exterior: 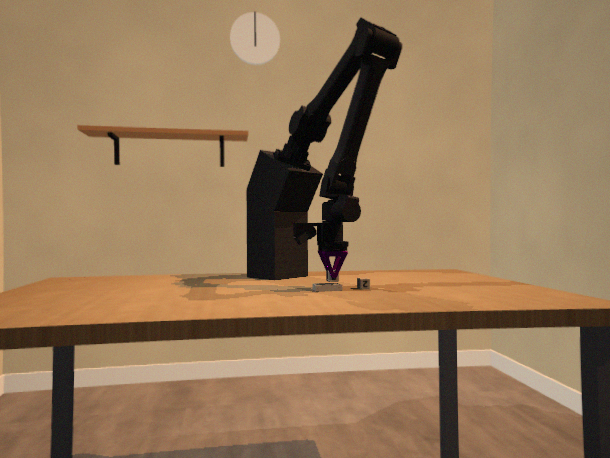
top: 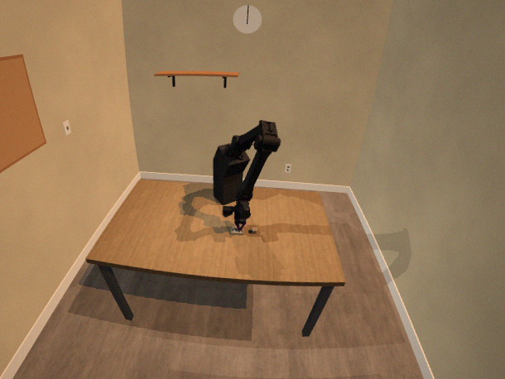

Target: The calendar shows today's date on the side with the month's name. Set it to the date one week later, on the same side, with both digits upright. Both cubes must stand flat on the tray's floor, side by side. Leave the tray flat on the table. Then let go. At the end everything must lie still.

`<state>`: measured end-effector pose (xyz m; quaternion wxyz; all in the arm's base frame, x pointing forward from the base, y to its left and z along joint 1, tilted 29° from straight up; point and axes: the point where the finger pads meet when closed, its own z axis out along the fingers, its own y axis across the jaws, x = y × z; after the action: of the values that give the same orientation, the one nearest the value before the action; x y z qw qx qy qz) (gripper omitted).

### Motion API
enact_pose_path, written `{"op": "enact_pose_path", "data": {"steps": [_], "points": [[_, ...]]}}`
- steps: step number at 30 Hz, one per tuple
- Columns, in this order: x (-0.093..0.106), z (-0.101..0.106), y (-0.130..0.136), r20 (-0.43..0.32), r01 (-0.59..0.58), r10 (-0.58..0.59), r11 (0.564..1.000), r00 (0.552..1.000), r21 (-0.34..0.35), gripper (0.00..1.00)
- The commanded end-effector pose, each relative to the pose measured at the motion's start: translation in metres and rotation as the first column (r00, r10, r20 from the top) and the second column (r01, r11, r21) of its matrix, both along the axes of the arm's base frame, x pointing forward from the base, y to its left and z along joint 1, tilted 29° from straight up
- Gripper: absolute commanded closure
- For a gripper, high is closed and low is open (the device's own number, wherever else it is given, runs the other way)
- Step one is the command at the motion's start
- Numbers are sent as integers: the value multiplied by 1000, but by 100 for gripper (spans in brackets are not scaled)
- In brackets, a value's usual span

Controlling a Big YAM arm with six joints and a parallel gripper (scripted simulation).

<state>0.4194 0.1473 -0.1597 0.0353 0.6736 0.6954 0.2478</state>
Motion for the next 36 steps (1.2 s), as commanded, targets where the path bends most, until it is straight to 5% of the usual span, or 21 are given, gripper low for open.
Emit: {"op": "enact_pose_path", "data": {"steps": [1, 36], "points": [[4, -3, 3, 8, 4, -4, 1000, 1000, 2, 74], [6, -2, 4, 10, 3, -3, 1000, 1000, 3, 74]]}}
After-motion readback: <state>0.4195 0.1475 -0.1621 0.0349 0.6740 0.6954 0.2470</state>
